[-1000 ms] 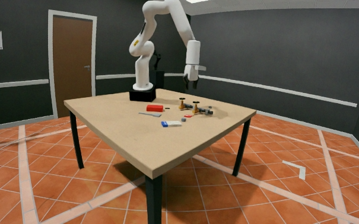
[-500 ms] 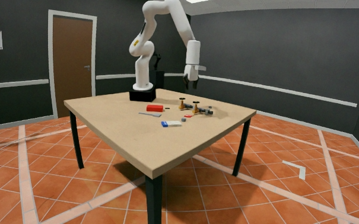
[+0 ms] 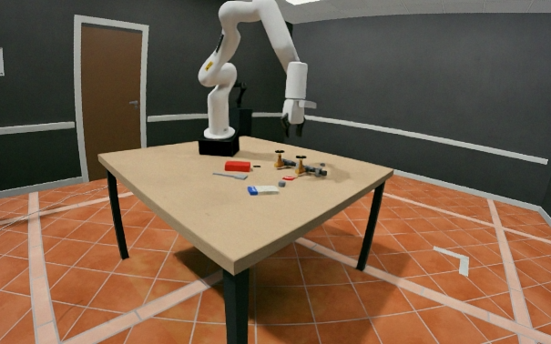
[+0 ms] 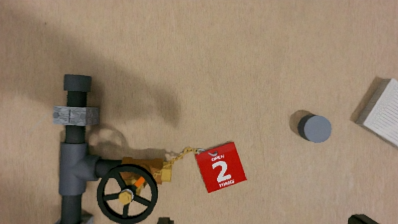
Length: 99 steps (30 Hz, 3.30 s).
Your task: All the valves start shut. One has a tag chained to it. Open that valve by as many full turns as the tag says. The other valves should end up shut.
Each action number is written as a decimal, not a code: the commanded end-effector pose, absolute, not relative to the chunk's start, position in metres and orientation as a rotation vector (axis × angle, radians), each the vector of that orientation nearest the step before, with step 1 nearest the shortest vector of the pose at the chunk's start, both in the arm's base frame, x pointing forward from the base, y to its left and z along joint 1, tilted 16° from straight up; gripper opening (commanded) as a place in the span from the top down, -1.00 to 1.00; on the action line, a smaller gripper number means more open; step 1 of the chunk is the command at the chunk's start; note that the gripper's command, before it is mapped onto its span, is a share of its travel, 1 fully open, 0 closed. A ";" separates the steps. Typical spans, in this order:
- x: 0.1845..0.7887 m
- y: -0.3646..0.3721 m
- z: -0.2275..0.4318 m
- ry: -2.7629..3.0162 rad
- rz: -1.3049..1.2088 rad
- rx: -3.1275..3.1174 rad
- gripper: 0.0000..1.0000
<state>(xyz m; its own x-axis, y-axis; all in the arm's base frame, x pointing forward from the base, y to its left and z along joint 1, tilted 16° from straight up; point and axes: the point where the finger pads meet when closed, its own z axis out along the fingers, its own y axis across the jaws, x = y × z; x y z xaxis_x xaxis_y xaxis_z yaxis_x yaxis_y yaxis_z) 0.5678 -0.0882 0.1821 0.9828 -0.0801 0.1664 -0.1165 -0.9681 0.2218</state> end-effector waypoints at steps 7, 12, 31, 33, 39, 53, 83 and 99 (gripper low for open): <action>0.569 -0.088 0.183 -0.147 0.232 2.896 -1.00; 0.569 -0.087 0.182 -0.193 0.239 2.897 -1.00; 0.572 -0.065 0.162 -1.172 0.363 2.743 -1.00; 0.573 -0.060 0.158 -1.308 0.375 2.700 -1.00; 0.575 -0.049 0.148 -1.643 0.394 2.563 -1.00; 0.577 -0.025 0.124 -2.484 0.420 1.957 -1.00; 0.580 -0.014 0.115 -2.965 0.510 1.219 -1.00; 0.580 -0.014 0.115 -2.965 0.511 1.219 -1.00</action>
<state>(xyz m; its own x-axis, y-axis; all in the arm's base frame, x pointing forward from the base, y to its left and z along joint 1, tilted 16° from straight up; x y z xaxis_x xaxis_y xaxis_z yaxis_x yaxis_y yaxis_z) 0.5788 -0.0141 0.1143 -0.7135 -0.7003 0.0235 -0.6681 0.6698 -0.3240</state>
